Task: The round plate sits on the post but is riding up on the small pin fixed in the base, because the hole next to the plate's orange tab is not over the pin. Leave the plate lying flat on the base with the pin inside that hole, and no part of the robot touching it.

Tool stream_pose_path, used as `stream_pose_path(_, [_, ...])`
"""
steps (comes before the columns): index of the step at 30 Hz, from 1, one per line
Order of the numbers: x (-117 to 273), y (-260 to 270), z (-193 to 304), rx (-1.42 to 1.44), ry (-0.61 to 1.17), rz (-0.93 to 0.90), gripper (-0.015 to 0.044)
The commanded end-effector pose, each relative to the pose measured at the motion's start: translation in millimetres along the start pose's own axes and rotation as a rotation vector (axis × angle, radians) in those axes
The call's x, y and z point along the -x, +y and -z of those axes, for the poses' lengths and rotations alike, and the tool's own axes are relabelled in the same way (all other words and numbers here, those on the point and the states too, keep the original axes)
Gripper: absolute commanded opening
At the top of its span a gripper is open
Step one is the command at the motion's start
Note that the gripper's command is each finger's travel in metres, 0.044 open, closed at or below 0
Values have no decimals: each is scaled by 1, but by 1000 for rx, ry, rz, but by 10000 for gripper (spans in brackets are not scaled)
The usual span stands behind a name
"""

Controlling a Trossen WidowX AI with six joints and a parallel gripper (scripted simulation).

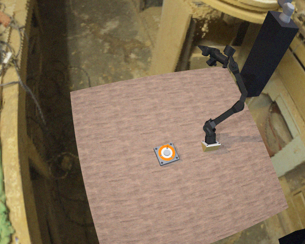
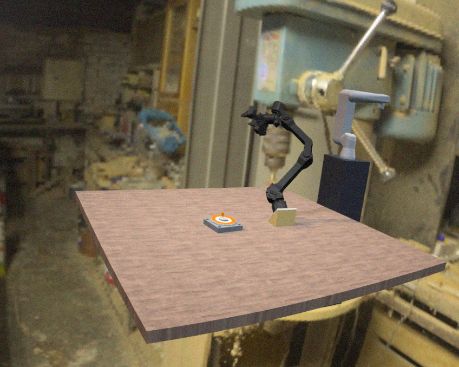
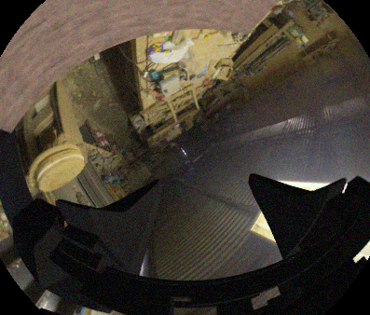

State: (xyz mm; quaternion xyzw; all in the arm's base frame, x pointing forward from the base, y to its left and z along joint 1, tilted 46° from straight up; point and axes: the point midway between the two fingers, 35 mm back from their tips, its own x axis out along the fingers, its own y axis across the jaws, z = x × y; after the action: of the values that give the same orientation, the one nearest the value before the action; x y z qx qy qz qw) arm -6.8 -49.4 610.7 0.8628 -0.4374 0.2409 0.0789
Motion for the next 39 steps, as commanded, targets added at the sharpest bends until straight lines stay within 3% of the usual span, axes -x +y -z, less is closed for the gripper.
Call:
stream_pose_path(1, [-2, -1, -1, 16, -1, 5, 374])
stream_pose_path(5, [-50, -27, -56, 287, -171, 105, 269])
stream_pose_path(9, [-67, -41, -85, 393, -250, 161, 164])
stream_pose_path(15, [-94, -88, -172, 705, -443, 385, 6])
stream_pose_path(26, [-84, -170, -299, 1280, -591, 869, 0])
stream_pose_path(33, [-41, -215, -380, 1702, -584, 1297, 0])
stream_pose_path(39, [23, -246, -444, 2107, -386, 1809, 0])
